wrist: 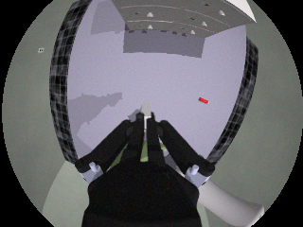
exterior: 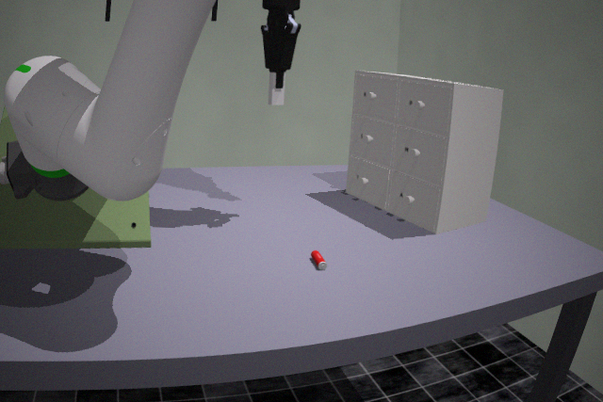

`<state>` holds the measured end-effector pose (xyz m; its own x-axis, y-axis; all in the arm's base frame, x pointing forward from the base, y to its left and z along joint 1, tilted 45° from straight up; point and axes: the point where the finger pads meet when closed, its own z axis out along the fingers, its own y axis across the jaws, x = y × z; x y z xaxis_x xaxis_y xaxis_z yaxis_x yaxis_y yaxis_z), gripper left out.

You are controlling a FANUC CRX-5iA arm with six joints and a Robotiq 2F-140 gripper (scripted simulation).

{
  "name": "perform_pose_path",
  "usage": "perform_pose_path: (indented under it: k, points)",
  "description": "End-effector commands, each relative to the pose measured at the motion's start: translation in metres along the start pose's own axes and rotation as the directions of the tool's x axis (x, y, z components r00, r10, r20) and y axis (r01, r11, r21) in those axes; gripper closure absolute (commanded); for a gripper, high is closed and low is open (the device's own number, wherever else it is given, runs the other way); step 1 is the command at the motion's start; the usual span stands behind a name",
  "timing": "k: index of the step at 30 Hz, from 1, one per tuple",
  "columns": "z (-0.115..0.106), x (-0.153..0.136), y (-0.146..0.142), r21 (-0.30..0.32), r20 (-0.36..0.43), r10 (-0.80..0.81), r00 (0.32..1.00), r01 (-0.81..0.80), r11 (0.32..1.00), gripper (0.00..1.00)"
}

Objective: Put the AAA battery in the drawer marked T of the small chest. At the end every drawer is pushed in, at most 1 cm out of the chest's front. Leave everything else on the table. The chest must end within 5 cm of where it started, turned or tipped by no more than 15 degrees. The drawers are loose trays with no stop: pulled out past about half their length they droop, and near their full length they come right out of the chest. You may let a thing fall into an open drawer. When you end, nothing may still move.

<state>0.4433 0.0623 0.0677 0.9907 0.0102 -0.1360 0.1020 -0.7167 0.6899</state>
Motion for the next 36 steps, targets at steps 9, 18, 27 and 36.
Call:
perform_pose_path:
  k: [9, 18, 27, 36]
  points:
    - [0.0012, -0.0001, -0.0002, -0.008, 0.014, 0.002, 1.000, -0.002, 1.000, 0.00]
    - [0.0012, -0.0001, -0.0002, -0.008, 0.014, 0.002, 1.000, -0.002, 1.000, 0.00]
    - [0.0012, -0.0001, -0.0002, -0.008, 0.014, 0.002, 1.000, -0.002, 1.000, 0.00]
    - [0.0012, -0.0001, -0.0002, -0.008, 0.014, 0.002, 1.000, -0.002, 1.000, 0.00]
